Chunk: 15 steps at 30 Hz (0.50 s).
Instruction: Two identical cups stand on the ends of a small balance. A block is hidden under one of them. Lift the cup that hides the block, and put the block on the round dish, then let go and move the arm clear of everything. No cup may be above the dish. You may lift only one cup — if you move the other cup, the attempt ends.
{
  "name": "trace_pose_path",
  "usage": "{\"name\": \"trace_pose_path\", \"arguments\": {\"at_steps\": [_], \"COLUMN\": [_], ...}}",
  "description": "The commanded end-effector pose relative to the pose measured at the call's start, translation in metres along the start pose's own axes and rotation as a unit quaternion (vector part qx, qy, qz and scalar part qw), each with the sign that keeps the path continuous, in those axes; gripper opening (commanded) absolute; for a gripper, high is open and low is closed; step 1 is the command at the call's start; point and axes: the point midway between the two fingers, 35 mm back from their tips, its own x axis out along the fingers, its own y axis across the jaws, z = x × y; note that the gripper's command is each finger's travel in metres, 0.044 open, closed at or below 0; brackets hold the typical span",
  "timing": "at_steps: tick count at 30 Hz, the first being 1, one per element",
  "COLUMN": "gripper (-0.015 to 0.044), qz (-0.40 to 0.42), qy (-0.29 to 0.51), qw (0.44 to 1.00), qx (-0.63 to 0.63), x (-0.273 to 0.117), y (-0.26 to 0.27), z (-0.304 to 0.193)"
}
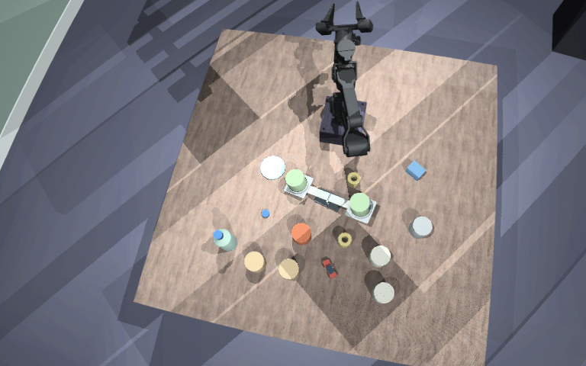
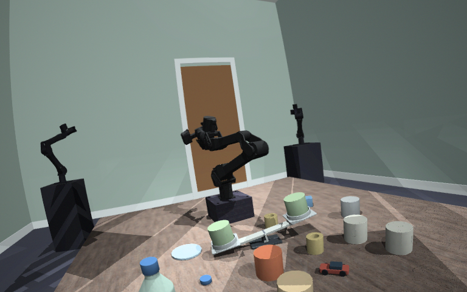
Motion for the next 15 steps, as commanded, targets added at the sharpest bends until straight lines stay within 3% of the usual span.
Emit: {"name": "trace_pose_path", "arguments": {"at_steps": [1, 15], "gripper": [0.0426, 0.0440], "qz": [-0.002, -0.139], "qy": [0.000, -0.001], "qw": [1.000, 0.989], "qx": [0.000, -0.048], "x": [0.000, -0.009], "y": [-0.001, -0.066], "z": [0.000, -0.009]}}
